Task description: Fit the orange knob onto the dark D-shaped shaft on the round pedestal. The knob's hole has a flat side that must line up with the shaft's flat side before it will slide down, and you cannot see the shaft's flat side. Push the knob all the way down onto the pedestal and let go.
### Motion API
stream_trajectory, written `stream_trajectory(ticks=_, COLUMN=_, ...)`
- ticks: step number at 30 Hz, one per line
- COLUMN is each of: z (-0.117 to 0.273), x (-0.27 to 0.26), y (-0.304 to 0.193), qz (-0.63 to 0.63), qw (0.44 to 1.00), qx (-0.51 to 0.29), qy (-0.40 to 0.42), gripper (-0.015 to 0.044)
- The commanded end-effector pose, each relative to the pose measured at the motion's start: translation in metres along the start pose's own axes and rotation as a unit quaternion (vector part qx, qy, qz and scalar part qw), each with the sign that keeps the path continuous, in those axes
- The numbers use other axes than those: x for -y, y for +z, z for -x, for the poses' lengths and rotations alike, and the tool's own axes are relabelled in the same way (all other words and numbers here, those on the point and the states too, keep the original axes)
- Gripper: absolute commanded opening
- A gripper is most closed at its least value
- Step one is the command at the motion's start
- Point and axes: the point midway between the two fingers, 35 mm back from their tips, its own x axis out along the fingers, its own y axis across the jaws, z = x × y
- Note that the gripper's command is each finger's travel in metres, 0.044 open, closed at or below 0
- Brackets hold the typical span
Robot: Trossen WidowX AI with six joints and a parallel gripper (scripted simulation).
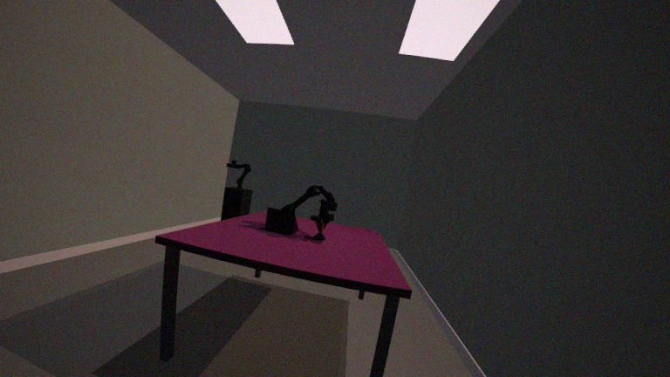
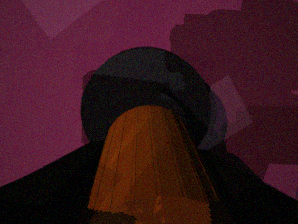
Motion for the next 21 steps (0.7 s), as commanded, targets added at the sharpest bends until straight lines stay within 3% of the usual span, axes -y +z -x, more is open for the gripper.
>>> stream_trajectory(ticks=1, z=-0.0001, x=0.0002, y=-0.0001, qz=-0.002, qw=1.0, qx=0.0, qy=0.0, gripper=0.0)
stream_trajectory(ticks=14, z=0.0044, x=-0.0002, y=0.0002, qz=-0.006, qw=1.0, qx=0.0, qy=0.0, gripper=0.0)
stream_trajectory(ticks=21, z=0.0017, x=0.0008, y=0.0001, qz=-0.105, qw=0.994, qx=0.0, qy=0.0, gripper=0.0)
